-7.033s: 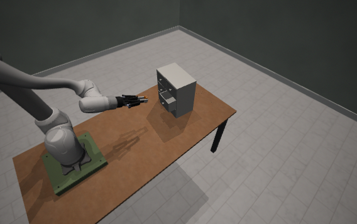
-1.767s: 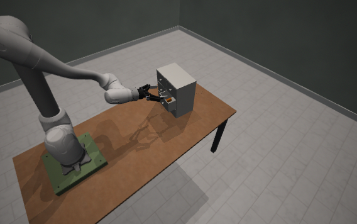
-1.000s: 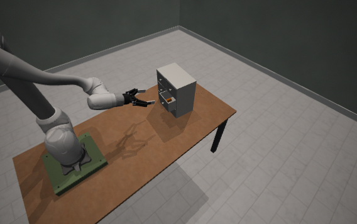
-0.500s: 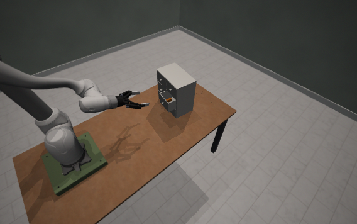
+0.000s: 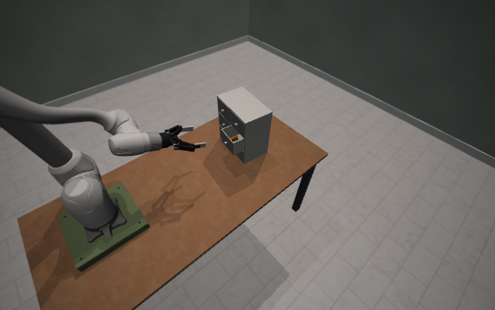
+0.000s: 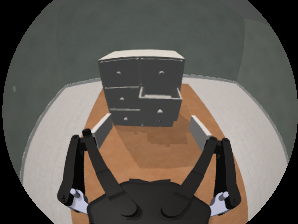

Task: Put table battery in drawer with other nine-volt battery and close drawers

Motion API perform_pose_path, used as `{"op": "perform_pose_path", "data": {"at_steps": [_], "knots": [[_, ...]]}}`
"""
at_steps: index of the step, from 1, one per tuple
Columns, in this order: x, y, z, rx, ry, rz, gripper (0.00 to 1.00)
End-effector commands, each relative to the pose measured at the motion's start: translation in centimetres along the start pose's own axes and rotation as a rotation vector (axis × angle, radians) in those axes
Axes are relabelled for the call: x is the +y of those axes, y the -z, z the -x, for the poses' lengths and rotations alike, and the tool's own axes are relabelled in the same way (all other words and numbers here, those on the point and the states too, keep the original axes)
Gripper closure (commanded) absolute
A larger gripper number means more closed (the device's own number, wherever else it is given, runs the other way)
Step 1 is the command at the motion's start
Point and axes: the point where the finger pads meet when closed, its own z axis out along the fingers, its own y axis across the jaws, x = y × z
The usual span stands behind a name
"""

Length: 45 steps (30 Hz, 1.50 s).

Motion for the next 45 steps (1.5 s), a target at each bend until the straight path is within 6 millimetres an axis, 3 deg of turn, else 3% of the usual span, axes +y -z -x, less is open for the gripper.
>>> {"op": "perform_pose_path", "data": {"at_steps": [1, 26, 33, 45], "knots": [[0.0, 0.0, 0.0, -0.006, 0.000, 0.000, 0.00], [0.0, 0.3, -0.9, -0.294, 0.000, -0.001, 0.00], [0.0, 0.5, -1.3, -0.429, 0.000, 0.000, 0.00], [0.0, 0.9, -2.6, -0.832, 0.000, 0.000, 0.00]]}}
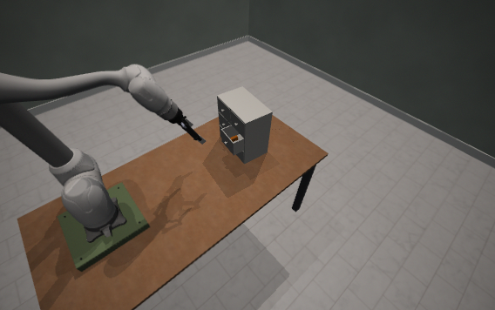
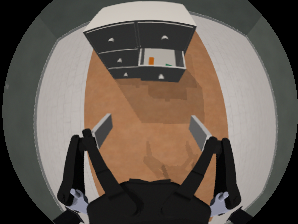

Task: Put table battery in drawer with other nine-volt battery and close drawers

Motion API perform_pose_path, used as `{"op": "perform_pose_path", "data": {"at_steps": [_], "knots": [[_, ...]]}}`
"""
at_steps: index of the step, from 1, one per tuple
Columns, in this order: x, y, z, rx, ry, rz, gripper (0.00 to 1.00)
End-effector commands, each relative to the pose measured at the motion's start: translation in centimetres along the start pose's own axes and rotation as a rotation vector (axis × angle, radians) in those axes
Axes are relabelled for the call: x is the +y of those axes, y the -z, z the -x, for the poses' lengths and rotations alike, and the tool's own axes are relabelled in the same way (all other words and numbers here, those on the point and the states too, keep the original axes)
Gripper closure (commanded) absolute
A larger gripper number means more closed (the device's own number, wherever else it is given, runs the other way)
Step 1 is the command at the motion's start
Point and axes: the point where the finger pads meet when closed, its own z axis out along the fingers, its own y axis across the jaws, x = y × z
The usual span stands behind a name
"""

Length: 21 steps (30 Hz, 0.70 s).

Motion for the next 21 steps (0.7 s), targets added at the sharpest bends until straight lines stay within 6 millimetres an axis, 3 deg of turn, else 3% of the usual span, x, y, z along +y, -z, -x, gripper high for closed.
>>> {"op": "perform_pose_path", "data": {"at_steps": [1, 21], "knots": [[0.02, 0.17, -0.31, -0.165, 0.000, -0.002, 0.00], [0.02, 1.12, -0.86, -0.501, 0.001, -0.001, 0.00]]}}
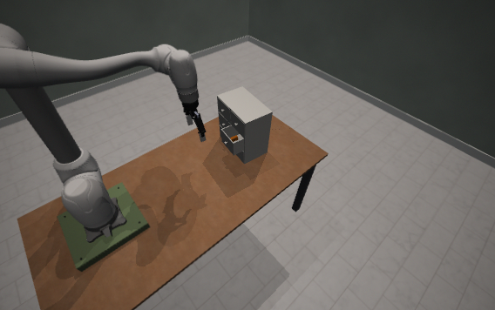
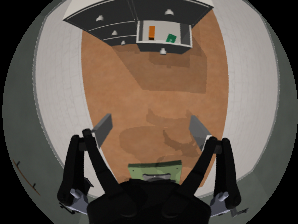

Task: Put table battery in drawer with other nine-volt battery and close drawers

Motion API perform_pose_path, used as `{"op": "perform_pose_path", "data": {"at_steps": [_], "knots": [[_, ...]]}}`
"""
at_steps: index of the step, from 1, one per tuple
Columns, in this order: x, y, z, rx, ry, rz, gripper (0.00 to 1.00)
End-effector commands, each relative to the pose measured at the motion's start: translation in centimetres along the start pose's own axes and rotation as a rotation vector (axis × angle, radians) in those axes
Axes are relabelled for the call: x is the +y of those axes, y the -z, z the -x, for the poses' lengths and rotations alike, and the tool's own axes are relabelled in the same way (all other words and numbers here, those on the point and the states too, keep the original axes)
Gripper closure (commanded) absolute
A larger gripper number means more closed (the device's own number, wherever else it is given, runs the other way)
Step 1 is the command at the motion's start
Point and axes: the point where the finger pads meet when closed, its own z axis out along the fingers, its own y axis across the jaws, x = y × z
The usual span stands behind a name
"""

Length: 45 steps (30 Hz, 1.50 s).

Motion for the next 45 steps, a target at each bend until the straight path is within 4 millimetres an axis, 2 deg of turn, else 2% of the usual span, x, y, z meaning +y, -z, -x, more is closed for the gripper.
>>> {"op": "perform_pose_path", "data": {"at_steps": [1, 23, 25, 27, 28, 30, 31, 39, 45], "knots": [[0.0, 0.0, 0.0, -0.013, 0.000, 0.000, 0.00], [0.0, 0.1, 0.1, -0.031, 0.000, 0.000, 0.00], [0.7, -0.1, 2.0, -0.031, 0.000, 0.000, 0.00], [2.0, -0.5, 5.7, -0.031, 0.000, 0.000, 0.00], [2.0, -0.5, 5.7, -0.031, 0.000, 0.000, 0.00], [2.9, -1.0, 8.8, -0.031, 0.000, 0.000, 0.00], [3.1, -1.1, 9.4, -0.031, 0.000, 0.000, 0.00], [3.1, -1.2, 9.5, -0.021, 0.000, 0.000, 0.00], [3.1, -1.9, 8.8, 0.059, 0.000, 0.000, 0.00]]}}
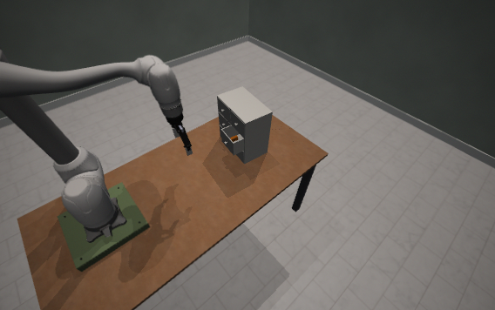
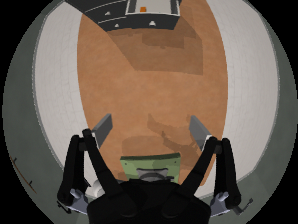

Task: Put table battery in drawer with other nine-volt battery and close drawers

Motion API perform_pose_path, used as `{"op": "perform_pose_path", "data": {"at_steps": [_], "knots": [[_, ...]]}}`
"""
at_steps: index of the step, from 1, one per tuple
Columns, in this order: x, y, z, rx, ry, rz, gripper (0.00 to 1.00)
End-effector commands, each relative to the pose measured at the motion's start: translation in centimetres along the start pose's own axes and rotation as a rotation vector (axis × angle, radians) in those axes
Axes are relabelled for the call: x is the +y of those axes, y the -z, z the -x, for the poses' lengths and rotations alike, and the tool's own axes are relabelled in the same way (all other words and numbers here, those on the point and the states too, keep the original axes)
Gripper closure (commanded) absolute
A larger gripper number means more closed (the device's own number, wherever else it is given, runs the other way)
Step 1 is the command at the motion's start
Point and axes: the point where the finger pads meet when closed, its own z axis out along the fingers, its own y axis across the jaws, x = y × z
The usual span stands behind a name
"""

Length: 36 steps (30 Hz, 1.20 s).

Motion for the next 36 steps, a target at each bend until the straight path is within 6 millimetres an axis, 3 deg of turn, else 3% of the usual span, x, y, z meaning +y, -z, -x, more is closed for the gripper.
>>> {"op": "perform_pose_path", "data": {"at_steps": [1, 7, 19, 36], "knots": [[0.0, -0.6, -0.5, 0.067, 0.000, 0.000, 0.00], [0.0, -1.7, -1.5, 0.192, 0.000, 0.000, 0.00], [-0.1, -6.2, -5.7, 0.719, 0.001, -0.003, 0.00], [-0.1, -7.1, -6.6, 0.828, 0.002, -0.004, 0.00]]}}
